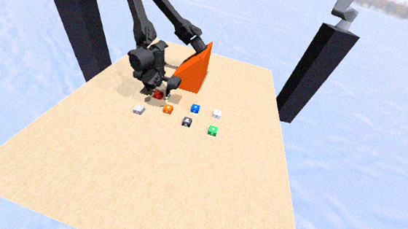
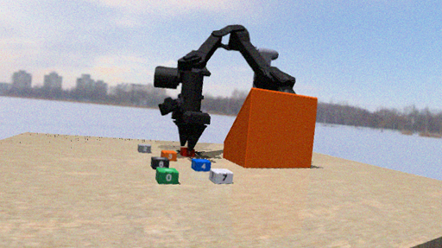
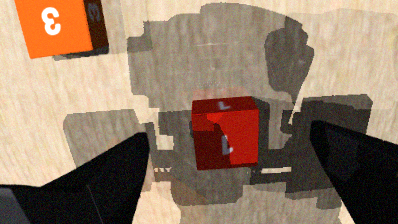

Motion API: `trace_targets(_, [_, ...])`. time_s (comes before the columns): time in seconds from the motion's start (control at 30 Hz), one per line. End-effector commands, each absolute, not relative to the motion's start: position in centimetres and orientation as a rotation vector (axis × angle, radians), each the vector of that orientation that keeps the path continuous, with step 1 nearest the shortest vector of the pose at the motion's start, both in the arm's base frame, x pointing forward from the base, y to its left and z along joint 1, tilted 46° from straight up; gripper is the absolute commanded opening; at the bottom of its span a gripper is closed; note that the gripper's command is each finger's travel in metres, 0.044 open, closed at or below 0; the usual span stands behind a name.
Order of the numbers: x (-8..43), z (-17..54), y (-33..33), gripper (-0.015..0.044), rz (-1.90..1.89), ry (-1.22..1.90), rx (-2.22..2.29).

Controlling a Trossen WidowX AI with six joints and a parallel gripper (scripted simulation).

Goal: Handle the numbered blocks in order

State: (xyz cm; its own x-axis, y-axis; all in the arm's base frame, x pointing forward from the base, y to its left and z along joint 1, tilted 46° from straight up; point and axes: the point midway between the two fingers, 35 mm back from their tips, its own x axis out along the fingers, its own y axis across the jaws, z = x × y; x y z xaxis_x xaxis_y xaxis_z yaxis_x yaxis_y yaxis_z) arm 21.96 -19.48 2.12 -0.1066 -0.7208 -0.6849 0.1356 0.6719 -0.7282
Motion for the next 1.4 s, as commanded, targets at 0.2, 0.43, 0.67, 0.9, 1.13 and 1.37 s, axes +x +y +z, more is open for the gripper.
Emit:
trace_targets(0.2, [21.51, 1.21, -20.07, 0.0321, -0.77, 1.528, -0.508])
trace_targets(0.43, [21.51, 1.21, -20.07, 0.0138, -0.77, 1.528, -0.508])
trace_targets(0.67, [21.51, 1.21, -20.07, 0.012, -0.77, 1.528, -0.508])
trace_targets(0.9, [21.51, 1.21, -20.07, 0.012, -0.77, 1.528, -0.508])
trace_targets(1.13, [21.51, 1.21, -20.07, 0.0251, -0.77, 1.528, -0.508])
trace_targets(1.37, [21.51, 1.21, -20.07, 0.04, -0.77, 1.528, -0.508])
